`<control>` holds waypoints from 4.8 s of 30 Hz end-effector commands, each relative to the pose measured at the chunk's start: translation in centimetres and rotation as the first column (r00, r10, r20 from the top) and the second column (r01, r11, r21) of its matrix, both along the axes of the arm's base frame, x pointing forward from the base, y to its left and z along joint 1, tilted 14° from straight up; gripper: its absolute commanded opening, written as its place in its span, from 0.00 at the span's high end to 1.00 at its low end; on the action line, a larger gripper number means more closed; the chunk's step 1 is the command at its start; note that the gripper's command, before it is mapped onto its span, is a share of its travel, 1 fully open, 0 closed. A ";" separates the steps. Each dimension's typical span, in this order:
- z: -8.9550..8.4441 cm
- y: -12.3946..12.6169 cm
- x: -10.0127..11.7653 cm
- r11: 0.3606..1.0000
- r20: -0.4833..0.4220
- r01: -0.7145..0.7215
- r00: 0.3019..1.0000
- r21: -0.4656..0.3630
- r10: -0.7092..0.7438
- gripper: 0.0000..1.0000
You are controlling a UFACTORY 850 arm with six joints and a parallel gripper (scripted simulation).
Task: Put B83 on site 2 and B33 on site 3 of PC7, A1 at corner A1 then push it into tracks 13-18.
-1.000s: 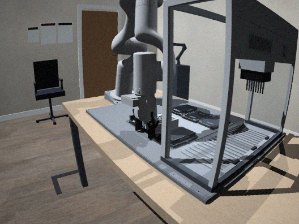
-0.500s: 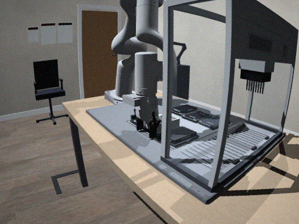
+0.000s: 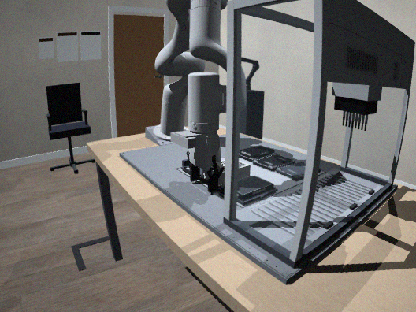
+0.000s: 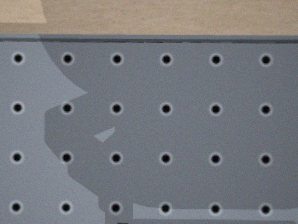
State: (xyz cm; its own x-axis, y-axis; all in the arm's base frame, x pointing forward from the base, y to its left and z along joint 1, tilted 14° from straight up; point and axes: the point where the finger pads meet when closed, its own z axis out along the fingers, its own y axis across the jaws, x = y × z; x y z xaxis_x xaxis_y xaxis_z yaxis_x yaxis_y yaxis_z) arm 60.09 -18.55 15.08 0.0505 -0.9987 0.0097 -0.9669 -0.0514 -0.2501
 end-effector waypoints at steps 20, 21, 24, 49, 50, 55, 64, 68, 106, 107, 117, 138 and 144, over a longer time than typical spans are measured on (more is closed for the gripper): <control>0.1 -1.0 0.1 1.000 0.002 0.000 1.000 -0.001 0.000 0.00; 0.1 -1.0 0.1 1.000 0.002 0.000 1.000 -0.001 0.000 0.00; 0.1 -1.2 0.1 1.000 0.002 0.000 1.000 -0.001 0.000 0.00; 0.2 -2.6 0.2 1.000 0.002 0.000 1.000 -0.001 0.000 0.00; 0.2 -2.7 0.2 1.000 0.002 0.000 1.000 -0.001 0.000 0.00; 0.2 -3.0 0.2 1.000 0.002 0.000 1.000 -0.001 0.000 0.00; 0.2 -3.5 0.3 1.000 0.002 0.000 1.000 -0.001 0.000 0.00; 0.2 -3.7 0.3 1.000 0.002 0.000 1.000 -0.001 0.000 0.00; 2.9 -4.4 -0.4 1.000 0.002 0.000 1.000 -0.001 0.000 0.00; 3.1 -4.4 -0.4 1.000 0.002 0.000 1.000 -0.001 0.000 0.00; 4.4 -4.4 -0.8 1.000 0.002 0.000 1.000 -0.001 0.000 0.00; 7.4 -4.4 -1.6 1.000 0.002 0.000 1.000 -0.001 0.000 0.00; 8.2 -4.4 -1.8 1.000 0.002 0.000 1.000 -0.001 0.000 0.00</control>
State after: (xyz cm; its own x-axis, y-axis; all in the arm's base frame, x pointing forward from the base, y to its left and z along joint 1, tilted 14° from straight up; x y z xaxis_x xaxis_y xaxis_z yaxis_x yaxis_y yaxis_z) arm 58.40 -22.94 22.54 0.0506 -0.9987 0.0096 -0.9669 -0.0514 -0.2501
